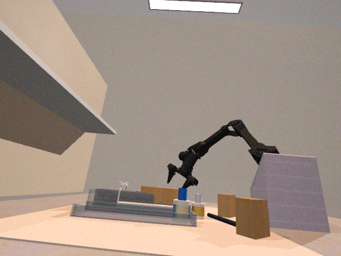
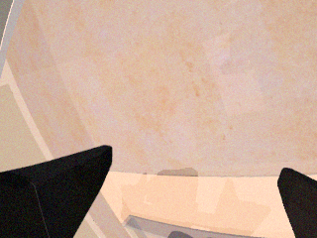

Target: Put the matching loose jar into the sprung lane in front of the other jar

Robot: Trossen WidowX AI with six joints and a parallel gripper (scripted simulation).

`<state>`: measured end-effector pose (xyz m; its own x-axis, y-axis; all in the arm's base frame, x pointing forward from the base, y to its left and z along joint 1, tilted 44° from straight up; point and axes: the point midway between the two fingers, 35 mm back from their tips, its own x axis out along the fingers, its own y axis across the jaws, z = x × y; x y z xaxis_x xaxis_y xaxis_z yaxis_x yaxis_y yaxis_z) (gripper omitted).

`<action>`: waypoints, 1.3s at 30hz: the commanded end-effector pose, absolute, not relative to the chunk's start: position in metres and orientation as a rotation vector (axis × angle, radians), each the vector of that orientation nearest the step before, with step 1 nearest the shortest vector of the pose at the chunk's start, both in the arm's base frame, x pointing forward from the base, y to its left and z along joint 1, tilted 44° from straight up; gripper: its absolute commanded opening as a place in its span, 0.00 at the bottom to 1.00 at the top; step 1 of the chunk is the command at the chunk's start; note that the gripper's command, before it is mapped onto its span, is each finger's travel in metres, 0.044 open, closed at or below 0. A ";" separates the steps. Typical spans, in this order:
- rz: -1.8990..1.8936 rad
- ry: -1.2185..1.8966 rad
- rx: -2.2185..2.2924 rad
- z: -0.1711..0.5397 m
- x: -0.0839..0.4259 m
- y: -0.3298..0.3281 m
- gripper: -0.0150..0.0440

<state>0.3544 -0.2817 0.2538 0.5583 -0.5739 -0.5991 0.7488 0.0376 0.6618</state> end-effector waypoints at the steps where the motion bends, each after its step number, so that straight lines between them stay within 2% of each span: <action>1: -1.001 0.431 0.973 0.207 0.377 -0.230 1.00; 14: -0.814 0.965 0.421 0.097 0.391 -0.084 1.00; 19: -0.738 1.112 0.201 0.059 0.377 -0.034 1.00; 23: -0.662 1.266 -0.102 0.027 0.347 -0.004 1.00; 31: -0.537 1.428 -0.630 -0.017 0.285 0.037 1.00; 39: -0.535 1.429 -0.642 -0.018 0.283 0.038 1.00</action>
